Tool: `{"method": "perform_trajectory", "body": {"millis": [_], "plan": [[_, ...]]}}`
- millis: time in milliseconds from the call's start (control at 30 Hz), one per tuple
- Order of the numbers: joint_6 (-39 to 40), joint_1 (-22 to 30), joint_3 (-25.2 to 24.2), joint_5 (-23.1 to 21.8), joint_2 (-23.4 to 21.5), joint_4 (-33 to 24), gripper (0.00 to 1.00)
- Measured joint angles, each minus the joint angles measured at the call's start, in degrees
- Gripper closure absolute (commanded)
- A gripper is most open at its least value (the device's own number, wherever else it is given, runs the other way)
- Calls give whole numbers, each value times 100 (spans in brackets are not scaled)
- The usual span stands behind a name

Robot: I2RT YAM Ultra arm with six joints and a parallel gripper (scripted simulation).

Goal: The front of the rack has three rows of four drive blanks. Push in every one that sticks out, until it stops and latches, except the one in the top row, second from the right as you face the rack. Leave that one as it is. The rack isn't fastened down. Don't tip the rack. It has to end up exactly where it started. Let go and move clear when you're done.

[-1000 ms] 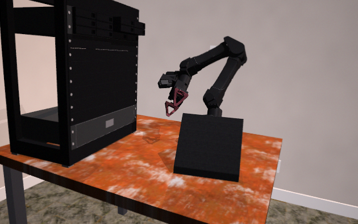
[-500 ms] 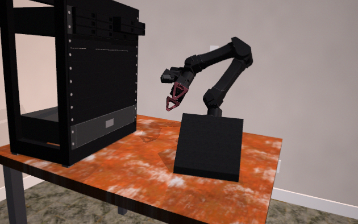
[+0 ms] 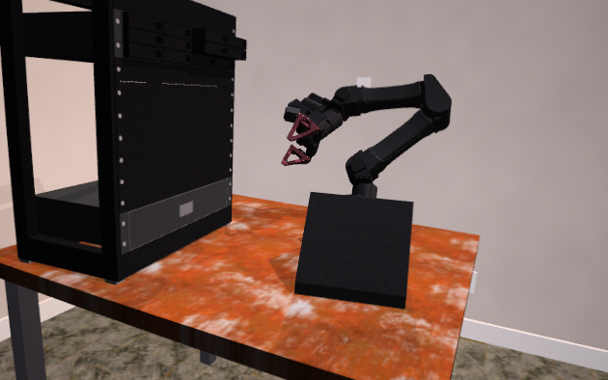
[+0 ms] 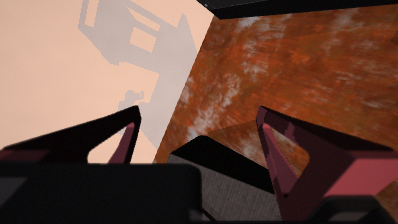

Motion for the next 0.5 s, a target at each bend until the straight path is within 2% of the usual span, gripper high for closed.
{"method": "perform_trajectory", "body": {"millis": [233,400,500], "plan": [[1729,964,-116,175,-855,664,0],[2905,1766,-205,636,-1213,1215,0],[3519,2334,-258,1176,-1239,1534,0]]}}
